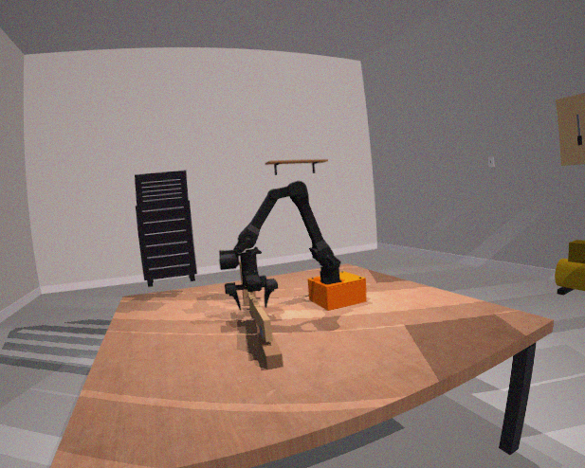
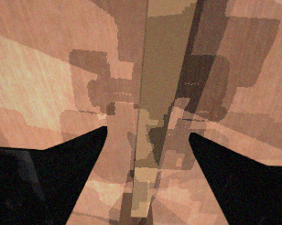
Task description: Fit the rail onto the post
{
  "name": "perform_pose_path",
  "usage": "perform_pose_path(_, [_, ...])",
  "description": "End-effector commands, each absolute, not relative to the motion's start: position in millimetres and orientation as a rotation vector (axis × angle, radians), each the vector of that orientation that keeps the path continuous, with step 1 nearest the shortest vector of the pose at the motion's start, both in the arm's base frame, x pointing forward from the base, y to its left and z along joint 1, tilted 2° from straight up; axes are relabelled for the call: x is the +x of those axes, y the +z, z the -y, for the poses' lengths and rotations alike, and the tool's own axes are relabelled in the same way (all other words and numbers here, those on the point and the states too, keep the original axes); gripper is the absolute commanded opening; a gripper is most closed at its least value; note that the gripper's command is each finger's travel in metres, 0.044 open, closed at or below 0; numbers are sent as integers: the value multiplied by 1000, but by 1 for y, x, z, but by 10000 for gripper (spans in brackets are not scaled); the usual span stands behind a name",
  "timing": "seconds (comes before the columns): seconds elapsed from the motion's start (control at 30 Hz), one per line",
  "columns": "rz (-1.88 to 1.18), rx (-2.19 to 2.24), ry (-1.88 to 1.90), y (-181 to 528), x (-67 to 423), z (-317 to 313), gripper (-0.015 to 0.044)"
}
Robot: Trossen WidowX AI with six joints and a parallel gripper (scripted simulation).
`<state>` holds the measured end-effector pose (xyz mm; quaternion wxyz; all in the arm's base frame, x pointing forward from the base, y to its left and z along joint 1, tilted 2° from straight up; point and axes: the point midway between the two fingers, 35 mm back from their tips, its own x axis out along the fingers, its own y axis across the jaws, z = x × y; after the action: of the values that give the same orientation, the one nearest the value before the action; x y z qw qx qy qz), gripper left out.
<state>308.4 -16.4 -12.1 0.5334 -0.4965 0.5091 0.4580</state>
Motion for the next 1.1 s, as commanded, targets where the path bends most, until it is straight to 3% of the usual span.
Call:
perform_pose_path(0.0, [-1216,-1179,1106,-21,305,16,440])
perform_pose_path(0.1, [-1216,-1179,1106,-23,305,16,440])
perform_pose_path(0.57, [-1216,-1179,1106,-23,305,16,72])
perform_pose_path(0.83, [-1216,-1179,1106,-23,305,16,0])
perform_pose_path(1.07, [-1216,-1179,1106,-23,305,16,0])
